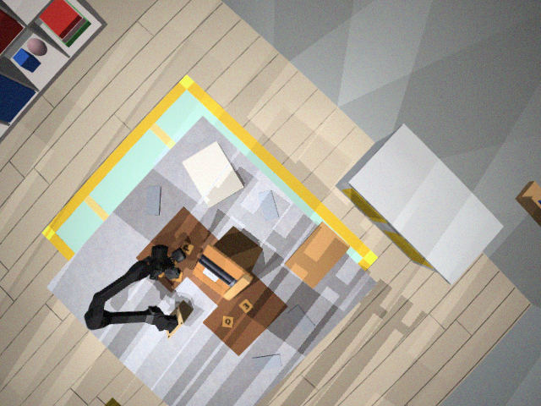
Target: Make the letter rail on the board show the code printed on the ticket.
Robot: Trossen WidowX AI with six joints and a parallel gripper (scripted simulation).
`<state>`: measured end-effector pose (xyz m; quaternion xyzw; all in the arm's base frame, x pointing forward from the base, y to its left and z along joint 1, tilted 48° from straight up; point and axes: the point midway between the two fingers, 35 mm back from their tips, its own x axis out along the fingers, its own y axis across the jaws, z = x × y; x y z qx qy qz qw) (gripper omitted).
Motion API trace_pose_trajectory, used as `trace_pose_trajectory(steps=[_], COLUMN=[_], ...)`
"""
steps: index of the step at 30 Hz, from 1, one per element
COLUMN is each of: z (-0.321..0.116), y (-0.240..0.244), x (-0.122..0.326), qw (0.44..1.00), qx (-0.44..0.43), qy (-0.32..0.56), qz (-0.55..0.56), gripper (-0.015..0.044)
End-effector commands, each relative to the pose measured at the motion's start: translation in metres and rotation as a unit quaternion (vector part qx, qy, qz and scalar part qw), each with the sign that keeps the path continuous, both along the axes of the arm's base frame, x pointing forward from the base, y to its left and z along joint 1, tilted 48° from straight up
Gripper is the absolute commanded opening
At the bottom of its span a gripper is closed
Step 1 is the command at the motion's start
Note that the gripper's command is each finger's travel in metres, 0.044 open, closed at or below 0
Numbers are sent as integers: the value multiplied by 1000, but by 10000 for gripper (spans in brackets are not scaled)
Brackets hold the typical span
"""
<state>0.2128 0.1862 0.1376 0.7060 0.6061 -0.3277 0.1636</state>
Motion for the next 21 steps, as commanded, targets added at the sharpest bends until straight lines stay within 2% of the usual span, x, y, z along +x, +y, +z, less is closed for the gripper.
trace_pose_trajectory(steps=[1, 11, 21], z=[2, 11, 22], y=[-5, -19, -34], x=[9, 33, 54], qw=[998, 973, 920], qx=[-4, -23, -61], qy=[-60, -218, -365], qz=[18, 73, 128], gripper=[0, 0, 0])
